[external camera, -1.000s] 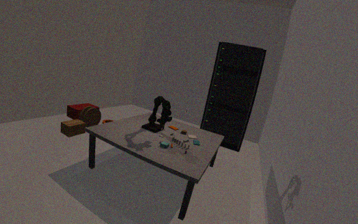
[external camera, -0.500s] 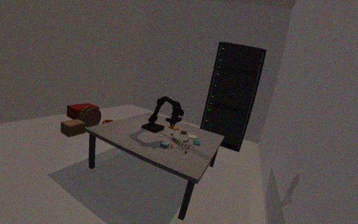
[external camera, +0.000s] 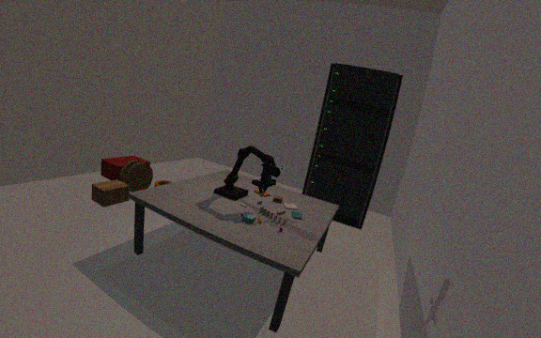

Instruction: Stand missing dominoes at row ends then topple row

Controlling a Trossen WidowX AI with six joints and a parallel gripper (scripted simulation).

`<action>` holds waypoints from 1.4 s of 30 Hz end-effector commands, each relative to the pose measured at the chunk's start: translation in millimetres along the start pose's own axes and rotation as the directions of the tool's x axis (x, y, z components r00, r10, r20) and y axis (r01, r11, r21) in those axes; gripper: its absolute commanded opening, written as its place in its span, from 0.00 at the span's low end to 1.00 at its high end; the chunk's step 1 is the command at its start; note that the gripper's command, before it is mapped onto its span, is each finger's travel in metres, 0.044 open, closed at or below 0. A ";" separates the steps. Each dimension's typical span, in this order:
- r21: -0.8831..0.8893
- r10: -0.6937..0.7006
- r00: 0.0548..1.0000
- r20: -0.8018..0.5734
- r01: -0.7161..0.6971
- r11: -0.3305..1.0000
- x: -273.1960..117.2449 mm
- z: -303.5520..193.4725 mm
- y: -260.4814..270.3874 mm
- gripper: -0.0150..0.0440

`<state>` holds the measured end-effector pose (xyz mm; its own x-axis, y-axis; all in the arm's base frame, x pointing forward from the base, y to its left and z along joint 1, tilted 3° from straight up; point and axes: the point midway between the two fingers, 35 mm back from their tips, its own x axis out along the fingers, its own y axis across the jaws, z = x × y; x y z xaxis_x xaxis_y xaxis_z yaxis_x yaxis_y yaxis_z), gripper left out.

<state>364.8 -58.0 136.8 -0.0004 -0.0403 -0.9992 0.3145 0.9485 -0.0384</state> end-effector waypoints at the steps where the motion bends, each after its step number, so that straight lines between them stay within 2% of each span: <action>1: 0.004 0.000 1.000 -0.007 0.000 1.000 20.1 1.2 0.8 0.44; 21: 0.004 -0.001 1.000 -0.008 0.001 1.000 110.1 -5.4 -0.3 0.44; 34: 0.004 -0.001 1.000 -0.008 0.001 1.000 112.9 -6.1 -0.5 0.44; 42: 0.004 -0.001 1.000 -0.008 0.001 1.000 112.9 -6.1 -0.5 0.79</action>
<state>358.6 -60.9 24.1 -0.0095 -0.0384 -0.9992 0.3211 0.9462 -0.0394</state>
